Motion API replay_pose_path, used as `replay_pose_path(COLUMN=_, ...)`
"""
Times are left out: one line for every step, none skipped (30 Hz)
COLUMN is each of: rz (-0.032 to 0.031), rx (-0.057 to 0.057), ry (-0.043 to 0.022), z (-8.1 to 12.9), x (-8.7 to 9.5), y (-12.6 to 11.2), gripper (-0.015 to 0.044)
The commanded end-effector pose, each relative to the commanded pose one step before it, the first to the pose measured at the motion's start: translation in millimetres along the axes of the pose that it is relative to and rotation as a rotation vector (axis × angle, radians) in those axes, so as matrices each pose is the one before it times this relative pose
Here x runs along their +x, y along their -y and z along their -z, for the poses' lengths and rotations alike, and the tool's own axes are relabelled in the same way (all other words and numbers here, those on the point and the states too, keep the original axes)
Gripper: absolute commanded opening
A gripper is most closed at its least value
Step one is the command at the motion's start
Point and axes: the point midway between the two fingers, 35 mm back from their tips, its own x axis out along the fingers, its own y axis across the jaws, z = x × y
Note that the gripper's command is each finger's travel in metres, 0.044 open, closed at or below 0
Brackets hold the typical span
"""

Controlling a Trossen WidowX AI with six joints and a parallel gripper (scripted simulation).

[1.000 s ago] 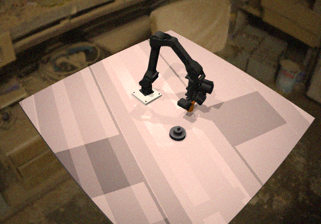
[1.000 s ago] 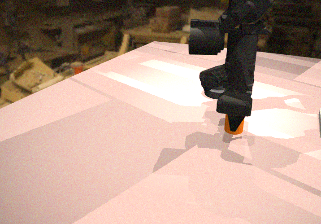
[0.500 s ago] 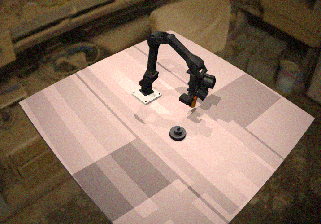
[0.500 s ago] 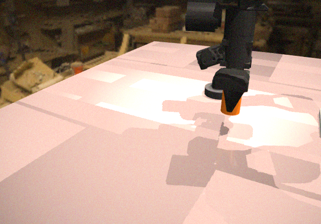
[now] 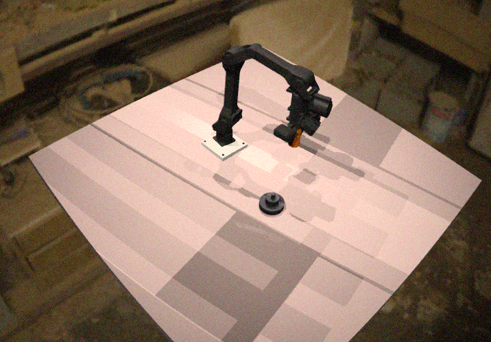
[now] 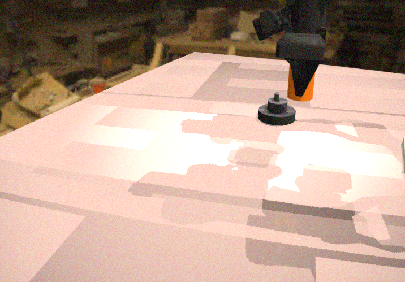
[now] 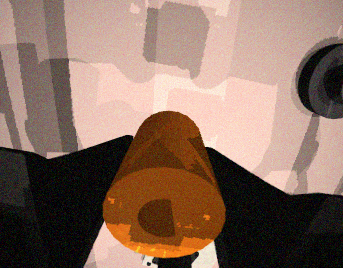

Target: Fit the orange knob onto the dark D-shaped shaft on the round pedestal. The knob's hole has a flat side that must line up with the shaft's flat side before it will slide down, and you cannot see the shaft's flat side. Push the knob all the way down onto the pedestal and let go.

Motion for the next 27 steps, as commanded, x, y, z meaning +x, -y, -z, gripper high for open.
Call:
replay_pose_path(rz=0.00656, rx=-0.0037, ry=0.00302, z=4.57, x=-19.39, y=2.18, gripper=0.0)
replay_pose_path(rz=0.0002, rx=0.0, ry=-0.00033, z=0.28, x=-0.85, y=0.08, gripper=0.0)
replay_pose_path(rz=0.0, rx=0.0, ry=0.0, z=0.0, x=0.0, y=0.0, gripper=0.0)
replay_pose_path(rz=0.0, rx=0.0, ry=0.0, z=0.0, x=0.0, y=0.0, gripper=0.0)
replay_pose_path(rz=0.00004, rx=0.0, ry=0.00003, z=-0.27, x=0.09, y=0.33, gripper=0.0)
replay_pose_path(rz=0.00011, rx=0.0, ry=0.00009, z=-0.82, x=0.28, y=1.01, gripper=0.0)
replay_pose_path(rz=0.00019, rx=0.0, ry=0.00014, z=-1.36, x=0.47, y=1.69, gripper=0.0)
replay_pose_path(rz=0.00023, rx=0.0, ry=0.00017, z=-1.64, x=0.57, y=2.08, gripper=0.0)
replay_pose_path(rz=0.00023, rx=0.0, ry=0.00017, z=-1.62, x=0.58, y=2.1, gripper=0.0)
replay_pose_path(rz=0.00023, rx=0.0, ry=0.00017, z=-1.6, x=0.59, y=2.13, gripper=0.0)
replay_pose_path(rz=0.00023, rx=0.0, ry=0.00016, z=-1.58, x=0.59, y=2.15, gripper=0.0)
replay_pose_path(rz=0.00023, rx=0.0, ry=0.00016, z=-1.56, x=0.6, y=2.17, gripper=0.0)
replay_pose_path(rz=0.00023, rx=0.0, ry=0.00015, z=-1.55, x=0.61, y=2.2, gripper=0.0)
replay_pose_path(rz=0.00023, rx=0.0, ry=0.00015, z=-1.53, x=0.61, y=2.22, gripper=0.0)
replay_pose_path(rz=0.00021, rx=0.0003, ry=0.00069, z=-1.56, x=0.6, y=2.25, gripper=0.0)
replay_pose_path(rz=0.00022, rx=0.0003, ry=0.00069, z=-1.54, x=0.61, y=2.27, gripper=0.0)
replay_pose_path(rz=0.00023, rx=0.0003, ry=0.00069, z=-1.52, x=0.61, y=2.29, gripper=0.0)
replay_pose_path(rz=0.00023, rx=0.0003, ry=0.00068, z=-1.5, x=0.62, y=2.32, gripper=0.0)
replay_pose_path(rz=0.00024, rx=0.0003, ry=0.00068, z=-1.48, x=0.63, y=2.34, gripper=0.0)
replay_pose_path(rz=0.00025, rx=0.0003, ry=0.00068, z=-1.46, x=0.63, y=2.36, gripper=0.0)
replay_pose_path(rz=0.00026, rx=0.0003, ry=0.00067, z=-1.44, x=0.64, y=2.39, gripper=0.0)
replay_pose_path(rz=0.00027, rx=0.0003, ry=0.00067, z=-1.42, x=0.65, y=2.41, gripper=0.0)
replay_pose_path(rz=0.00028, rx=0.0003, ry=0.00066, z=-1.4, x=0.65, y=2.43, gripper=0.0)
replay_pose_path(rz=0.00029, rx=0.0003, ry=0.00066, z=-1.37, x=0.66, y=2.45, gripper=0.0)
replay_pose_path(rz=0.0003, rx=0.0003, ry=0.00066, z=-1.35, x=0.67, y=2.47, gripper=0.0)
replay_pose_path(rz=0.00031, rx=0.0003, ry=0.00065, z=-1.33, x=0.67, y=2.49, gripper=0.0)
replay_pose_path(rz=0.00031, rx=0.0003, ry=0.00065, z=-1.31, x=0.68, y=2.52, gripper=0.0)
